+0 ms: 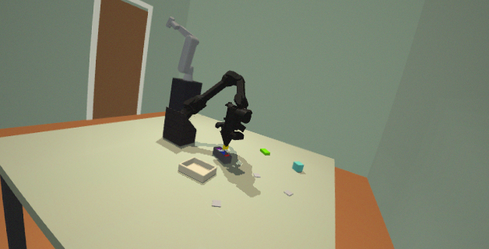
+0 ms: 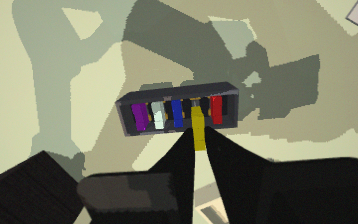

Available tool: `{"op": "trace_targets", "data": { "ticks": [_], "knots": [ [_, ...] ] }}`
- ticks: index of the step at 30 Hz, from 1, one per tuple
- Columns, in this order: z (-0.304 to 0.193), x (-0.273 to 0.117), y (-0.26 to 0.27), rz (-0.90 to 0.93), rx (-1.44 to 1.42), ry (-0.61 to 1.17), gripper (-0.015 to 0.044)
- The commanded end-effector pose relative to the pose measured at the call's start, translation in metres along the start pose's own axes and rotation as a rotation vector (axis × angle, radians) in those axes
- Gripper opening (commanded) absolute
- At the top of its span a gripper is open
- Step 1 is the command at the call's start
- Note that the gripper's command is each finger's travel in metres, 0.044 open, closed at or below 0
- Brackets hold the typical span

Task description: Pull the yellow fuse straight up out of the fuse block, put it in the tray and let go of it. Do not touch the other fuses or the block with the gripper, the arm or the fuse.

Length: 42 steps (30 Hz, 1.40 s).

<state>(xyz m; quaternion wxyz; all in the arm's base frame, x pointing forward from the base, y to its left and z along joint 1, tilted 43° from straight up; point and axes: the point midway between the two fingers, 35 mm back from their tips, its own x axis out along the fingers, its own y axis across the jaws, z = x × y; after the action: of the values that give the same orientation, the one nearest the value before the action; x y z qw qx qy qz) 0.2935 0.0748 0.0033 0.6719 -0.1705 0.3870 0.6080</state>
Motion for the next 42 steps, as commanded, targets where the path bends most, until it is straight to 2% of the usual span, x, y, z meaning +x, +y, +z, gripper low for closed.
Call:
{"op": "trace_targets", "data": {
  "ticks": [1, 13, 42],
  "knots": [
    [0.000, -0.008, -0.002, -0.008, -0.005, 0.003, 0.0000],
    [-0.006, -0.018, -0.007, -0.010, -0.005, 0.006, 0.0000],
    [-0.161, -0.022, -0.070, -0.015, -0.006, 0.016, 0.0000]
  ]
}}
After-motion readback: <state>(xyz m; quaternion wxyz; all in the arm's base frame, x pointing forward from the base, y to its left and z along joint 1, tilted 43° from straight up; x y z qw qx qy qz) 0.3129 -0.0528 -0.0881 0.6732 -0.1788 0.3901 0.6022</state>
